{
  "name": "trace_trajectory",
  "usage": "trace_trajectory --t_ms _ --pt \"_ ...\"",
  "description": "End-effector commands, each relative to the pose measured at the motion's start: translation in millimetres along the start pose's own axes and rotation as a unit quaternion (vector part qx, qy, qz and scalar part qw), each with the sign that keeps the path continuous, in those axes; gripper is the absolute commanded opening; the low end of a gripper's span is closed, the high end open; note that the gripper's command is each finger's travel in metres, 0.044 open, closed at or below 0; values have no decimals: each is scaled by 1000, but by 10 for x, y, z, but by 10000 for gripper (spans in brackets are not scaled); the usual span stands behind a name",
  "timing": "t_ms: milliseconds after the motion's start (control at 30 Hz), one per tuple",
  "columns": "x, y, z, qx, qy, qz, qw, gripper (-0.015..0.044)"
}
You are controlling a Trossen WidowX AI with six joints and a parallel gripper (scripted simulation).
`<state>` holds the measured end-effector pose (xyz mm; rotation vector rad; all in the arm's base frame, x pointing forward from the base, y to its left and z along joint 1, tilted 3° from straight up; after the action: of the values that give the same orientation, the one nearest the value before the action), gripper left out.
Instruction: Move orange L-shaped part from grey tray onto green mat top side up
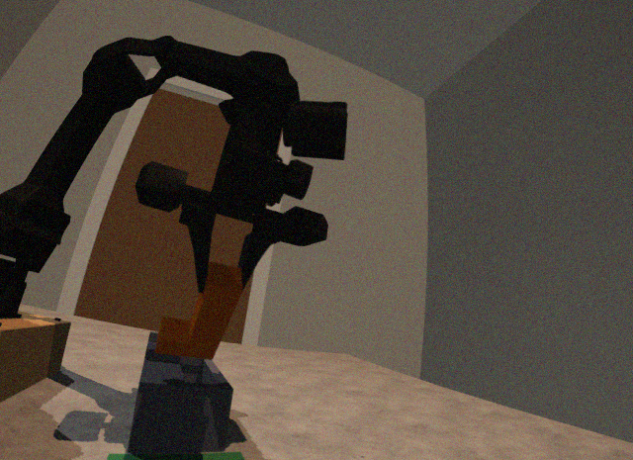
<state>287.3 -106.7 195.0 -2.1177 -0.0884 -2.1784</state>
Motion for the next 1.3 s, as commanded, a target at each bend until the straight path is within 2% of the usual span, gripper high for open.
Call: trace_trajectory --t_ms 0,433,1267 --pt "-9 178 1 2 -2 1 1000 0" --pt "-4 780 -2 2 -3 -2 1000 0" --pt "-318 792 -2 2 -3 -2 1000 0"
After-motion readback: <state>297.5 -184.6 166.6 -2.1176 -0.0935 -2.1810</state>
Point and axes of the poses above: the point midway between the two fingers, 35 mm back from their tips, its own x axis back along the fingers, its own z axis across the jaws, y = z × x, the point moved 8 cm from there along x, back along the fingers, and after that the axes turned 6 degrees about -x, right-handed, at the moved point
